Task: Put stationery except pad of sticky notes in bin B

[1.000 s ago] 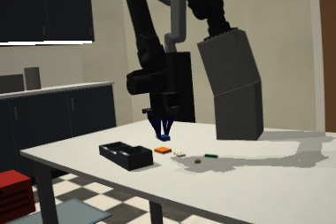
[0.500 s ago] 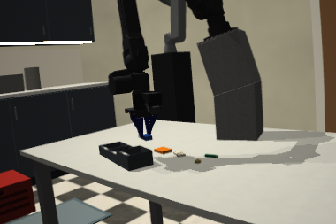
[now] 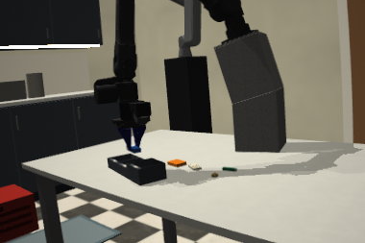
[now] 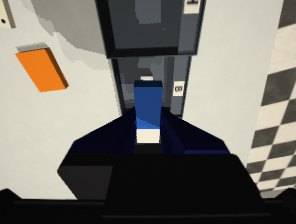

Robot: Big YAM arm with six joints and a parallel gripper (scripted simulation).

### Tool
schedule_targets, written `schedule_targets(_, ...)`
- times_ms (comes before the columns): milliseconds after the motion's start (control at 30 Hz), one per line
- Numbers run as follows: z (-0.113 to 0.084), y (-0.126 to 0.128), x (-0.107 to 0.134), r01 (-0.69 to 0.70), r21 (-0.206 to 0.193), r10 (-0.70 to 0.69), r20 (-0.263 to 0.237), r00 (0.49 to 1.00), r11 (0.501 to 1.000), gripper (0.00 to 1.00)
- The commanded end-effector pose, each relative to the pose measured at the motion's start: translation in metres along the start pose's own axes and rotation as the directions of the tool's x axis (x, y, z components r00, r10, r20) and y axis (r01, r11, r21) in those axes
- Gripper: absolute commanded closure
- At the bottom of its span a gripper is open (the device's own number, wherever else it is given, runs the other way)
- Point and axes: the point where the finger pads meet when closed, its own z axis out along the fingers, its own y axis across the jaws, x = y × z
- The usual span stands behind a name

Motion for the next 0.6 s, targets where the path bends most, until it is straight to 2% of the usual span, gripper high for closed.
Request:
schedule_targets(0, -0.009, -0.001, -0.012, 0.055, 0.0, -0.055, 0.01, 0.998, 0.998, 0.82)
schedule_targets(100, -0.009, -0.001, -0.013, 0.054, 0.006, -0.054, 0.008, 0.999, 0.999, 0.82)
schedule_targets(200, -0.008, -0.005, 0.002, 0.025, 0.01, -0.025, 0.003, 1.0, 1.0, 0.82)
schedule_targets(533, -0.006, -0.006, -0.004, 0.027, 0.012, -0.027, 0.005, 1.0, 1.0, 0.82)
schedule_targets(567, 0.004, -0.004, -0.003, 0.034, 0.004, -0.034, 0.006, 0.999, 0.999, 0.82)
